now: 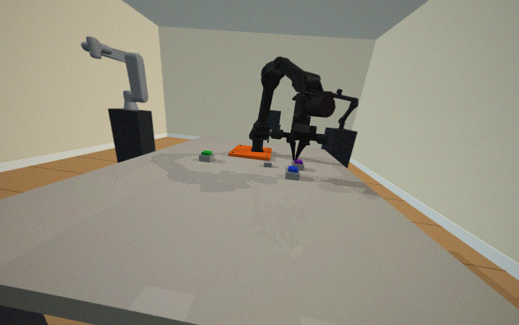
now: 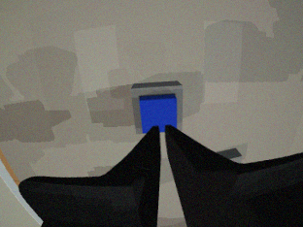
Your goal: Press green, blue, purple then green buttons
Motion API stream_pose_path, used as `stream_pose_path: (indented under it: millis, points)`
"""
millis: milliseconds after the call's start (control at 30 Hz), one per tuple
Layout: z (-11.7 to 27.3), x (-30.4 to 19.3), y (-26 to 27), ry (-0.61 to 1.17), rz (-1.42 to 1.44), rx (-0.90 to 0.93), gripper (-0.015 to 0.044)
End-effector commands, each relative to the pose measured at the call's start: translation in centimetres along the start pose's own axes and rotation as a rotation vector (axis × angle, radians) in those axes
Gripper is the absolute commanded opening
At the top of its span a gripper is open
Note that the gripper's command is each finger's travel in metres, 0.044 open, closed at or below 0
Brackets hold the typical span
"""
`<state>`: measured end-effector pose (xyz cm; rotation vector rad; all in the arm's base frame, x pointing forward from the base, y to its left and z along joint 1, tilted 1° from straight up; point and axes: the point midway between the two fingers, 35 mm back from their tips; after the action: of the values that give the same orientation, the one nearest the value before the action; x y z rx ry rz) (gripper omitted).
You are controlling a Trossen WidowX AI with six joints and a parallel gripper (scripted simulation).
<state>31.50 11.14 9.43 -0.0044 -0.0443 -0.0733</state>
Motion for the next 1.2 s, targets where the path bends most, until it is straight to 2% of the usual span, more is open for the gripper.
stream_pose_path:
  millis: [0, 567, 1167]
  points:
    - [-0.8, -0.1, 0.1, 0.006, -0.004, 0.001, 0.002]
    - [-3.6, -0.1, 0.0, 0.006, -0.004, 0.001, 0.002]
    - [-3.7, -0.2, 0.0, 0.006, -0.004, 0.001, 0.002]
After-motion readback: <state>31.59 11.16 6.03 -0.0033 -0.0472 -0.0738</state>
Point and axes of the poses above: the point midway between the two fingers, 35 mm back from their tips, its own z axis back along the fingers, its own y axis across the jaws, x = y × z, and after that the axes turned 7 degrees about z, right-handed
